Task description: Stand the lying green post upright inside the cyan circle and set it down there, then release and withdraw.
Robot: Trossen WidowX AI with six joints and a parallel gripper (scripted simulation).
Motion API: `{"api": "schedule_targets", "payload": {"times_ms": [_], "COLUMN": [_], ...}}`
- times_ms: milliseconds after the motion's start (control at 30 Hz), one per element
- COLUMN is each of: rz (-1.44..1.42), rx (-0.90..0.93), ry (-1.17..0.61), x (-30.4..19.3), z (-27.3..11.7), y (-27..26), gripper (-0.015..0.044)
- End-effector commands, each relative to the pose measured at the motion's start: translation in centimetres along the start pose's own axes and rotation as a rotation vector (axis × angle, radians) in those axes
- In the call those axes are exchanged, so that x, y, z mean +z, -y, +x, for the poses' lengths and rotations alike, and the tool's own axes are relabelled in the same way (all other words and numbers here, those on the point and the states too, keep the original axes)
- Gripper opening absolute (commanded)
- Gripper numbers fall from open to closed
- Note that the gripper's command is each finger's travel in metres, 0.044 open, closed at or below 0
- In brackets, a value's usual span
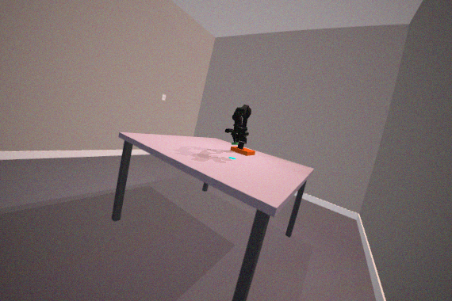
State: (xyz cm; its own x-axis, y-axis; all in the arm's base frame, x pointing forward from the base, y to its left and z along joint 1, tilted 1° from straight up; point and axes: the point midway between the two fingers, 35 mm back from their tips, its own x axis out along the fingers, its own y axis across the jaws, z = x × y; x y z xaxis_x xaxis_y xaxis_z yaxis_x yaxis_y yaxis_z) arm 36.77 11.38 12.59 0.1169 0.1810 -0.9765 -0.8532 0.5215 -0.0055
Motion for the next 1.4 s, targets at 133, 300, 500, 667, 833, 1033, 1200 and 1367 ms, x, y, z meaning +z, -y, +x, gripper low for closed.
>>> {"api": "schedule_targets", "payload": {"times_ms": [133,300,500,667,833,1033,1200,1367], "rz": [0.029,0.044,0.060,0.072,0.084,0.097,0.106,0.115], "rx": [0.005,0.006,0.007,0.008,0.009,0.010,0.011,0.012], "ry": [0.057,0.093,0.136,0.173,0.209,0.252,0.287,0.323], "x": [0.2,0.3,0.5,0.7,0.8,0.9,1.0,1.1], "z": [0.6,0.9,1.2,1.4,1.6,1.9,2.0,2.2], "y": [0.4,0.7,1.0,1.2,1.5,1.8,2.0,2.2], "gripper": [0.0023,0.0023,0.0023,0.0023,0.0023,0.0023,0.0023,0.0023]}}
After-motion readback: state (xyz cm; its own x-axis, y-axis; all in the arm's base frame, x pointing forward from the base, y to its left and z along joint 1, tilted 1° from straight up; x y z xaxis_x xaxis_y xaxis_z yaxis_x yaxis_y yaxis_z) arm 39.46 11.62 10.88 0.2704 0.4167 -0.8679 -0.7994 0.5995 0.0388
